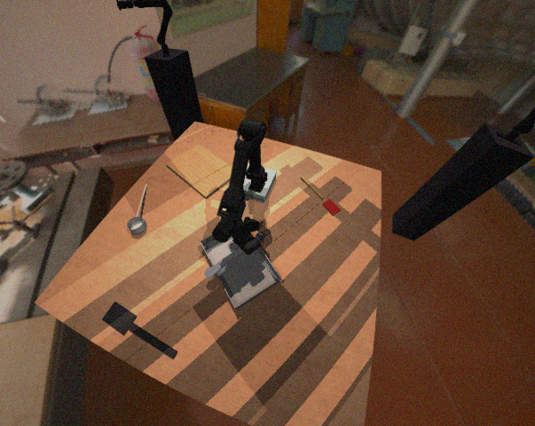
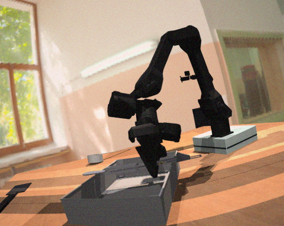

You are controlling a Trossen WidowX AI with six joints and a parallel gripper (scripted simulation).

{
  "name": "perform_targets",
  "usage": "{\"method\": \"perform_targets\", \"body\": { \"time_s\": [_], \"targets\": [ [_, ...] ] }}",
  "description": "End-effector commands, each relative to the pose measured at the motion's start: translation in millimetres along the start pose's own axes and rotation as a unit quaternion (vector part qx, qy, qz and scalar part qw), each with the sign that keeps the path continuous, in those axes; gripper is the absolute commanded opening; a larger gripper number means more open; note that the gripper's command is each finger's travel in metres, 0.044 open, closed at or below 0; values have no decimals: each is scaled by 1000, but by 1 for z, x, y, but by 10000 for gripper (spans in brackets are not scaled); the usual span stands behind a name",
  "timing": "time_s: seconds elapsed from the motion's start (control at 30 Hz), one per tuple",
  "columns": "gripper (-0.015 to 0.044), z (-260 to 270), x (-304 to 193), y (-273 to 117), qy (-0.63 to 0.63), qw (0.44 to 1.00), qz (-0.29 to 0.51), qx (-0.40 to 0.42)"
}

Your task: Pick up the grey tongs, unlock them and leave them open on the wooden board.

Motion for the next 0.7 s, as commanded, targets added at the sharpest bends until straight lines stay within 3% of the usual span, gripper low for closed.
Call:
{"method": "perform_targets", "body": {
  "time_s": [0.0, 0.2, 0.67],
  "targets": [
    [-150, -10, -1, -14, -1, 1000, 2, -2],
    [-150, -39, 5, -66, 0, 1000, 1, 0],
    [-150, -39, 5, -66, 0, 1000, 1, 0]
  ]
}}
Point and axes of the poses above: the point midway between the two fingers, 35 mm back from their tips, its own y axis out along the fingers, its own z axis across the jaws, x = y × z, the point moved 8 cm from there along -y, back along the fingers, and after that the axes turned 8 degrees about y, right-handed, at the moved point
